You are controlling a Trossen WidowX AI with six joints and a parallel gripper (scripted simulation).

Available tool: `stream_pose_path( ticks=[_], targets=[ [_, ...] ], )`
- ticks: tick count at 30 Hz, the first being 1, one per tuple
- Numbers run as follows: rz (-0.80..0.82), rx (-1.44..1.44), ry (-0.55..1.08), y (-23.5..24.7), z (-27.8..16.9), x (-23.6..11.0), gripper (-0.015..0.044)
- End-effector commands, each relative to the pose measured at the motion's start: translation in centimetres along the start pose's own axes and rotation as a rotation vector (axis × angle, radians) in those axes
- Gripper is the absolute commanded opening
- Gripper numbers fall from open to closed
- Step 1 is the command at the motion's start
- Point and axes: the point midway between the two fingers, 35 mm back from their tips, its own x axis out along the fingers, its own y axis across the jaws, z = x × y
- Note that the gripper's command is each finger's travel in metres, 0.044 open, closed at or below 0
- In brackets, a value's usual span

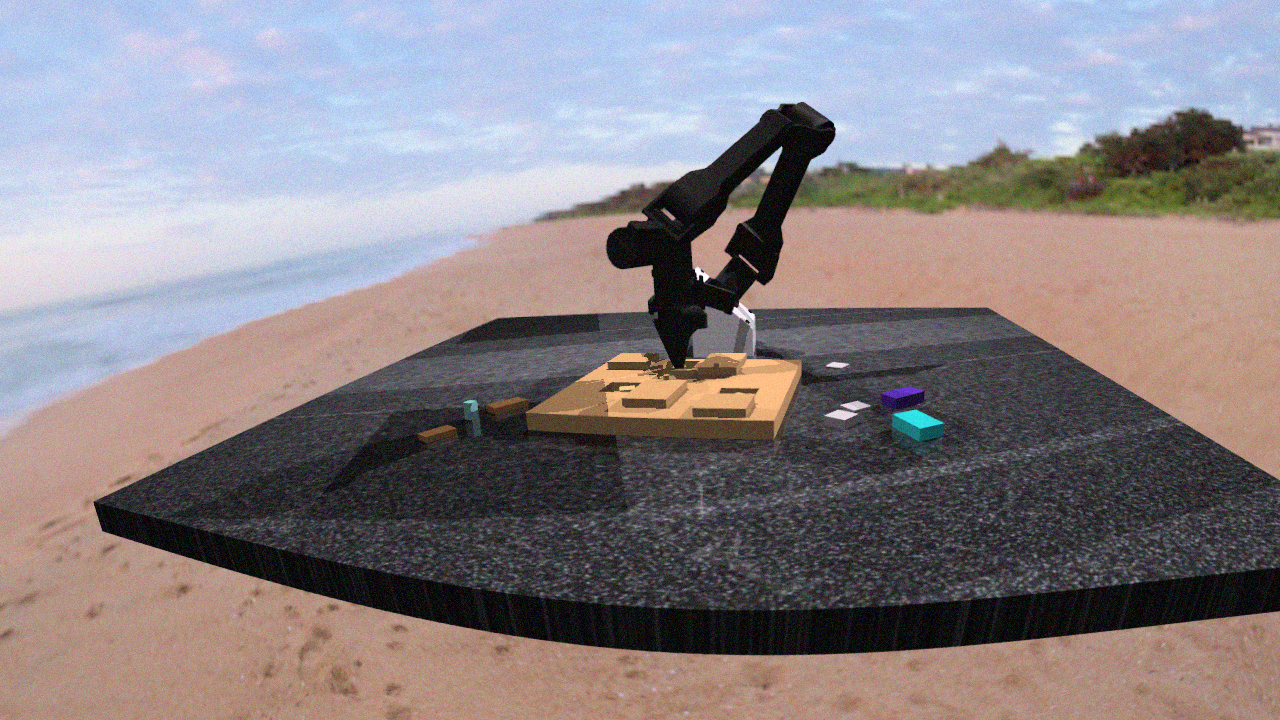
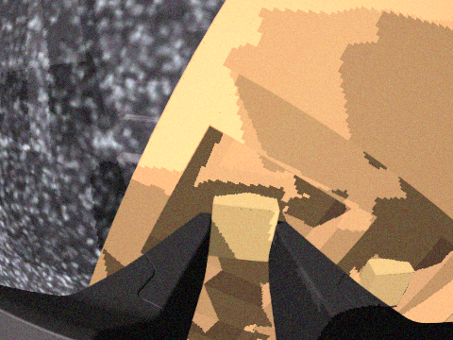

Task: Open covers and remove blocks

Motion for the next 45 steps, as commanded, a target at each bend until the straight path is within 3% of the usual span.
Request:
stream_pose_path(
  ticks=[1, 45],
  targets=[
    [0.0, -0.001, 0.0, 0.0, 0.0, 0.0, 0.008],
    [0.001, 0.009, -0.002, 0.1, -0.2, -5.5, 0.008]
  ],
)
